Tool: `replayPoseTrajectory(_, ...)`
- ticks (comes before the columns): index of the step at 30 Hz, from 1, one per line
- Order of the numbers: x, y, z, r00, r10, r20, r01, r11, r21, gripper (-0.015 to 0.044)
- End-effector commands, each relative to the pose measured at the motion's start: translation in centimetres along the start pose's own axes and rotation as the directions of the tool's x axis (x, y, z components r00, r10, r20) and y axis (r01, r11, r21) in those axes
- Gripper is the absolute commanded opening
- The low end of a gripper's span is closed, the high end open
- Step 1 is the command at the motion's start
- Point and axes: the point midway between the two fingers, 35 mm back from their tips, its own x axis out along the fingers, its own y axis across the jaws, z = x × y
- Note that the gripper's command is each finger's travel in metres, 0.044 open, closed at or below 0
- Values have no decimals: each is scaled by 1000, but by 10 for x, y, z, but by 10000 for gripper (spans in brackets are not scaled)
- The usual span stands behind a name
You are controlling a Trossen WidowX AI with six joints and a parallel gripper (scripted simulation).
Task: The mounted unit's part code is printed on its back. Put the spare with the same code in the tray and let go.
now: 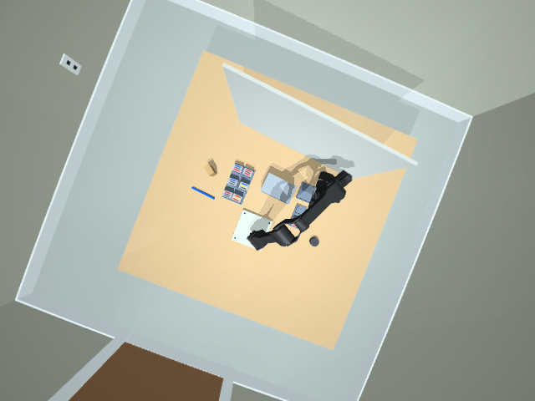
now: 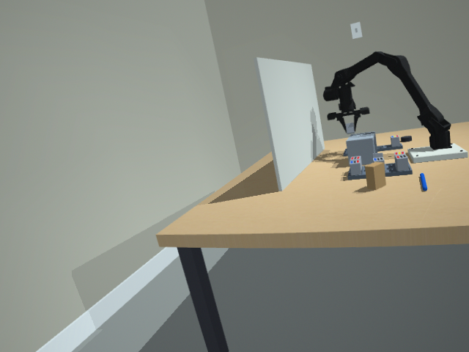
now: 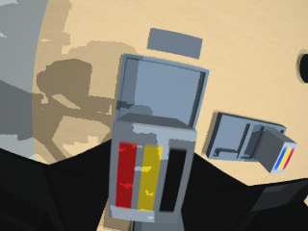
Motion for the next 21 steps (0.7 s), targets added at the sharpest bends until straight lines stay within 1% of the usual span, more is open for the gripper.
replayPoseTrajectory(1, 3, 0, 0, 1000, 2, -3, -2, 1000, 2, 0)
replayPoseTrajectory(21, 16, 0, -1, 1000, 1, -3, -1, 1000, 2, 0)
